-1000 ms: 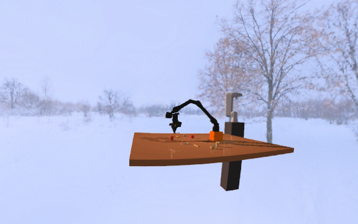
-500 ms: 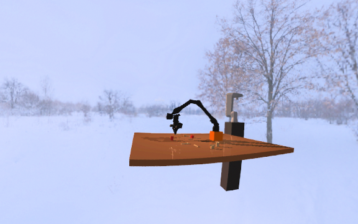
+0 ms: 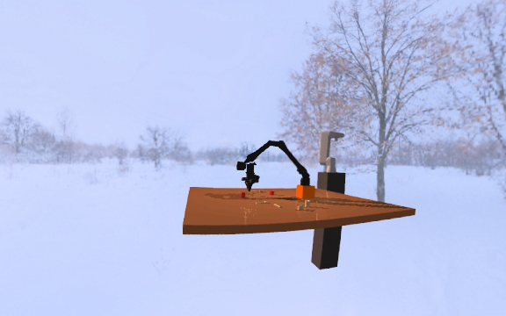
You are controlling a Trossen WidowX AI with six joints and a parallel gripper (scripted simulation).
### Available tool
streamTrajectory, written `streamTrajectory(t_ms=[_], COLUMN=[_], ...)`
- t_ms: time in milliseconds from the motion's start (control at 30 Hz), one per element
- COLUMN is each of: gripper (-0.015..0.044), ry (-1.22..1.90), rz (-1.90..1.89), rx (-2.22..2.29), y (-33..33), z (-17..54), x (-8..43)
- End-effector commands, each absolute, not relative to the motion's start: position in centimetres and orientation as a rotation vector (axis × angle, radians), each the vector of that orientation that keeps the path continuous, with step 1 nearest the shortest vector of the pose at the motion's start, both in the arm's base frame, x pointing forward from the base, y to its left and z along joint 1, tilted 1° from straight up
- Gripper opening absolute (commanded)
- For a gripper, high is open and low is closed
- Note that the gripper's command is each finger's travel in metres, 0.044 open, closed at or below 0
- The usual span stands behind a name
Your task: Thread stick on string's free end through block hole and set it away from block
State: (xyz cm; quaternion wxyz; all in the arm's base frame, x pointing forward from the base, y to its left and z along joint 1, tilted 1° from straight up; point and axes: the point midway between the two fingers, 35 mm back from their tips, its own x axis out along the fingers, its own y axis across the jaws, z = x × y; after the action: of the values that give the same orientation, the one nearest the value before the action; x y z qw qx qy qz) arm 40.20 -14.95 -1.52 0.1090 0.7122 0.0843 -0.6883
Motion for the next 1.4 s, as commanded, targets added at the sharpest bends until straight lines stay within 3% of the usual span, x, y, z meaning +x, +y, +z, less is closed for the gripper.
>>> streamTrajectory(t_ms=[0, 1367], gripper=[0.0000, 0.0000], ry=[0.249, 0.250], rz=[-2.030, -2.032], rx=[2.098, 2.096], y=[-14.5, -14.4], z=[-2.0, -3.3], x=[39.8, 36.3])
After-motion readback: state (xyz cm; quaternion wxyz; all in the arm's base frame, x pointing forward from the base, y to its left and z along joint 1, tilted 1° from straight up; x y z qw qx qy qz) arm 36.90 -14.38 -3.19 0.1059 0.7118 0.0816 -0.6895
